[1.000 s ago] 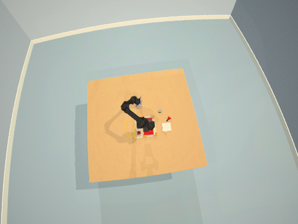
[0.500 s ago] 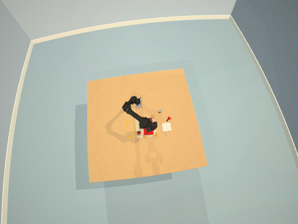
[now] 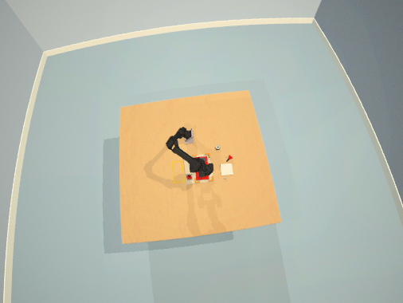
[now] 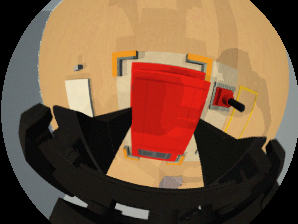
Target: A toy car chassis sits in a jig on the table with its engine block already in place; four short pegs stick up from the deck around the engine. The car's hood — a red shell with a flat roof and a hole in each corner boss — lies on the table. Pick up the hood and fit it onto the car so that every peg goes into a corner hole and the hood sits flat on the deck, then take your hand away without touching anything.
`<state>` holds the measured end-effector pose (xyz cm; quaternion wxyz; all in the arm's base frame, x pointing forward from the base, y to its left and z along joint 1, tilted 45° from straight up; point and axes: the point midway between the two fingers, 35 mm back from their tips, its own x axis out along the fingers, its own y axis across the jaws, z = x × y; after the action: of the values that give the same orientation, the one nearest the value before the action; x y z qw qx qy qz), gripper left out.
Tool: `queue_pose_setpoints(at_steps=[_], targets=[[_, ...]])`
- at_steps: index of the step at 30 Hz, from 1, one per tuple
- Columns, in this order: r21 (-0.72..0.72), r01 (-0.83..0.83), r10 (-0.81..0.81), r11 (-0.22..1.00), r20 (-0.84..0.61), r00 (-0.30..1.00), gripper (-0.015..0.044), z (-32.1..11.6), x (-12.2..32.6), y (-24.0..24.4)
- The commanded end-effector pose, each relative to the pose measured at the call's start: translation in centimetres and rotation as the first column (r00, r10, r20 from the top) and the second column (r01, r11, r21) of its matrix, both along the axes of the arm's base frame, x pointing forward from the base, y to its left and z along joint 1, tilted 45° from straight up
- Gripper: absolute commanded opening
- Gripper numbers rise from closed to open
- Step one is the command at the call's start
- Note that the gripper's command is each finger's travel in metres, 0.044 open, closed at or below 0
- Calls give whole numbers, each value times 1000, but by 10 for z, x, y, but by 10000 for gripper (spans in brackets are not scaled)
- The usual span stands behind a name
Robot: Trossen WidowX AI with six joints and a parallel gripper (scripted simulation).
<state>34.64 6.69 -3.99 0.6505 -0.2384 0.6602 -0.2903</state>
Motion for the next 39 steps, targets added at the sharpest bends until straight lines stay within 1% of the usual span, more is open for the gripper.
queue_pose_setpoints(at_steps=[1, 39], targets=[[-3, -8, 8, 1000, -5, 1000, 0, -1, -1, 0], [-3, -8, 8, 1000, -4, 1000, 0, -6, -1, -5]])
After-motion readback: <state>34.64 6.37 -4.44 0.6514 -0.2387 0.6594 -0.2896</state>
